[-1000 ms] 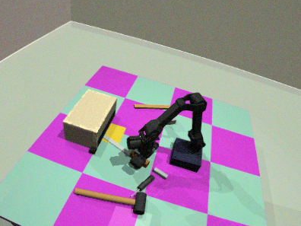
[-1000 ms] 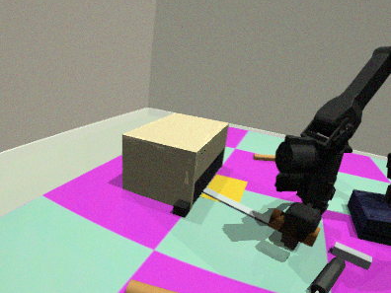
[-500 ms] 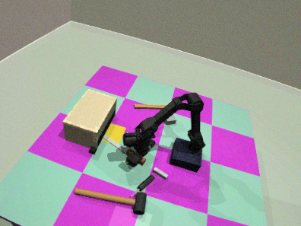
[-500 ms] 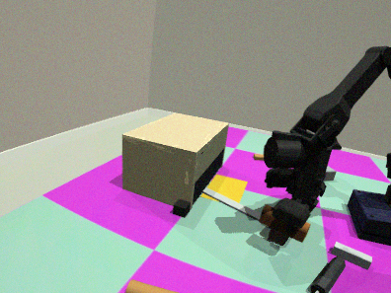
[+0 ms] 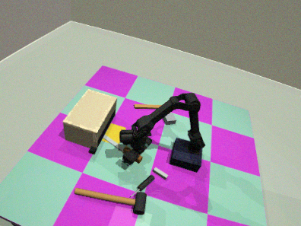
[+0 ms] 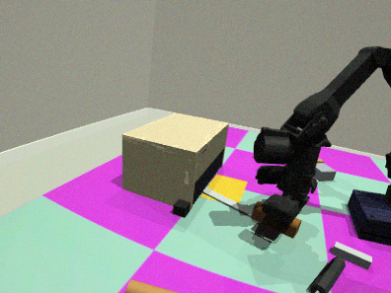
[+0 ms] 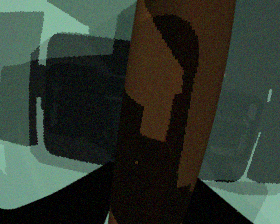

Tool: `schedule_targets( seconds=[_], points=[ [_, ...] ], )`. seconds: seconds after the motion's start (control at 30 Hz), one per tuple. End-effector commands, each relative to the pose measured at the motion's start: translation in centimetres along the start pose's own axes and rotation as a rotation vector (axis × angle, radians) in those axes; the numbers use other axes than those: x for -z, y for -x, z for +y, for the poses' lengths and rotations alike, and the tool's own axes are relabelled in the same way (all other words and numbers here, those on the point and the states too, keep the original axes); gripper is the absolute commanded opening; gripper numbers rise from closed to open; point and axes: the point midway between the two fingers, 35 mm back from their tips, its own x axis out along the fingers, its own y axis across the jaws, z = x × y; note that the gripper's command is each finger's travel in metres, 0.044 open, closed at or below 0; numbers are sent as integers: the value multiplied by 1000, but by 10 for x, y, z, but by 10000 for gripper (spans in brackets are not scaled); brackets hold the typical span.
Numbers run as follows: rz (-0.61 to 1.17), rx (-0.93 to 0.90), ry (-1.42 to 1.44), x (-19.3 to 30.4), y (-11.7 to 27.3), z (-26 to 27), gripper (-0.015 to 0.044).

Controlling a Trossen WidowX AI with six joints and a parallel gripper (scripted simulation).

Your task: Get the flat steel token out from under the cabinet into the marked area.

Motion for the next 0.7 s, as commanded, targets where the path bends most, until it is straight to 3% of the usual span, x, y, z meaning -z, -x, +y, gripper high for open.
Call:
schedule_targets(
  seconds=[0.0,0.67],
  points=[
    [0,-2,3,-8,0,0,0],
    [-3,-2,3,-34,1,1,0]
  ],
)
